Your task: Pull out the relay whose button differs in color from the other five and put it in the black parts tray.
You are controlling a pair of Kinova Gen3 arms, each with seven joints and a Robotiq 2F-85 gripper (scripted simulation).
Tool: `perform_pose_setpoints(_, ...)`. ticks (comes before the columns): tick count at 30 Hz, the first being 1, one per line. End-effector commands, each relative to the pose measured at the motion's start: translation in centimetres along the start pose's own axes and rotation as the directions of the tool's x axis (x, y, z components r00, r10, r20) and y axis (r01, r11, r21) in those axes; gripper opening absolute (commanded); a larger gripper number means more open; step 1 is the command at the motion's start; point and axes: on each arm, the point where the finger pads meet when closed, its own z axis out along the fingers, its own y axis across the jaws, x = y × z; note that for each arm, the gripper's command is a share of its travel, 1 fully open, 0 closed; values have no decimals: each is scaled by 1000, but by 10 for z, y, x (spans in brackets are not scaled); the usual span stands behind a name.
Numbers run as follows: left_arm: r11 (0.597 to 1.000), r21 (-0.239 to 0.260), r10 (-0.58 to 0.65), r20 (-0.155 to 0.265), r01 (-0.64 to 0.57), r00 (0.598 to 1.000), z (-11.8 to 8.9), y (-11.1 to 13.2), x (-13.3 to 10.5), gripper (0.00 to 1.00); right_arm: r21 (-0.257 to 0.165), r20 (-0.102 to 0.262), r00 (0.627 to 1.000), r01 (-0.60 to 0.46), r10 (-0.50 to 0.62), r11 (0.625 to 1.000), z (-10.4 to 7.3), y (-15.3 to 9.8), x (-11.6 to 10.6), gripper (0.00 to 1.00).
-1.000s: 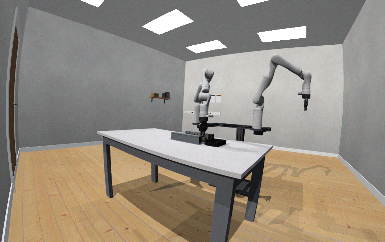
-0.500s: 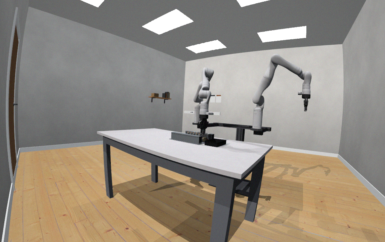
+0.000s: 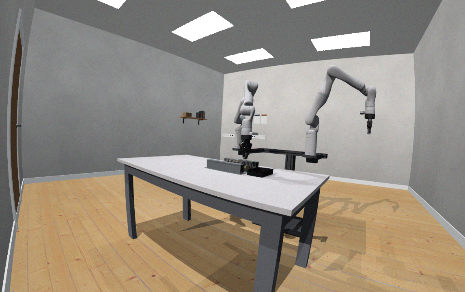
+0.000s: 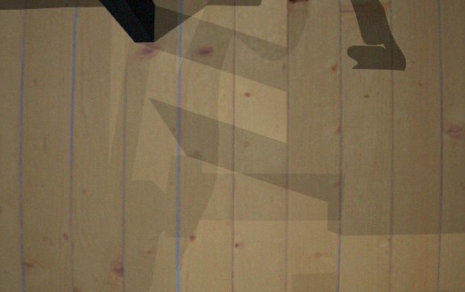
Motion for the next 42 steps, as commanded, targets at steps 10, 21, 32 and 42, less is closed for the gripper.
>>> perform_pose_setpoints(10, 1000, 0, 0, 2, 0, 1000, -1, 0, 0, 1000, -2, -2, 1000, 0, 0, 1000, -16, 0, 1, 347)
perform_pose_setpoints(21, 1000, 0, 0, 2, 0, 1000, -1, 0, 0, 1000, -2, -2, 1000, 0, 0, 1000, -24, 0, 1, 347)
perform_pose_setpoints(32, 1000, 0, 0, 2, 0, 1000, -1, 0, 0, 1000, -2, -2, 1000, 0, 0, 1000, -27, 0, 1, 347)
perform_pose_setpoints(42, 1000, 0, 0, 2, 0, 1000, -1, 0, 0, 1000, -2, -2, 1000, 0, 0, 1000, -27, 0, 1, 347)
